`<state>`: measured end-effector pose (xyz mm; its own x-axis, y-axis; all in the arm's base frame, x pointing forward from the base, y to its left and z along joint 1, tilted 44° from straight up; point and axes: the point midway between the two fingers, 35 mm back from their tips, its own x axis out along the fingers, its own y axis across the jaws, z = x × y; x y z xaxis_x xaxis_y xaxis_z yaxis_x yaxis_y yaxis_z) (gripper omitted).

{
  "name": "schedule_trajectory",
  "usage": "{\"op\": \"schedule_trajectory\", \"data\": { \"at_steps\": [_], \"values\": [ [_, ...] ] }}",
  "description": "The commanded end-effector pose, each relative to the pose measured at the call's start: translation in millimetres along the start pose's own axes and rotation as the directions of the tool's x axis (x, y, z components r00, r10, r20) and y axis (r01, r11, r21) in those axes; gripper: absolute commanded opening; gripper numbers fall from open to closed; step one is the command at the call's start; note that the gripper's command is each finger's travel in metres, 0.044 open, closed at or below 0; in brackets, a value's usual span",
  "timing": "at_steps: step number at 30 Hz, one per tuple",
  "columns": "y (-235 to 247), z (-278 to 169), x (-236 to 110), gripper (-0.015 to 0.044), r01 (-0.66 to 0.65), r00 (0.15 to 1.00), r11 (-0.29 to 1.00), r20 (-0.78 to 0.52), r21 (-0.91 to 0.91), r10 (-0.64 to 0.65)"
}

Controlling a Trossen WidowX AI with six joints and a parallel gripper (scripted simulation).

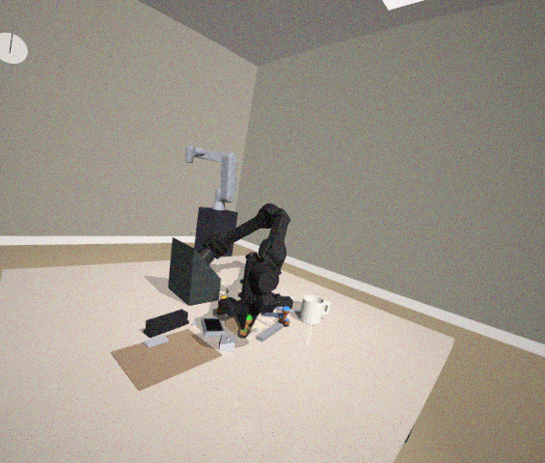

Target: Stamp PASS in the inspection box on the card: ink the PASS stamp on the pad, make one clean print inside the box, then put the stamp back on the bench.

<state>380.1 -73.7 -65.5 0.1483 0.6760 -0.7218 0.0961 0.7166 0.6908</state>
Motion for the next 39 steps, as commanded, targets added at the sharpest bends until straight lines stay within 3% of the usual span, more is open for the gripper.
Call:
{"op": "schedule_trajectory", "data": {
  "at_steps": [1,39],
  "values": [
    [0,1,-4,0.0,0.005,1.0,1.0,0.001,-0.007,-0.005],
    [0,1,-22,0.0,0.004,1.0,1.0,0.001,-0.007,-0.004]
  ]
}}
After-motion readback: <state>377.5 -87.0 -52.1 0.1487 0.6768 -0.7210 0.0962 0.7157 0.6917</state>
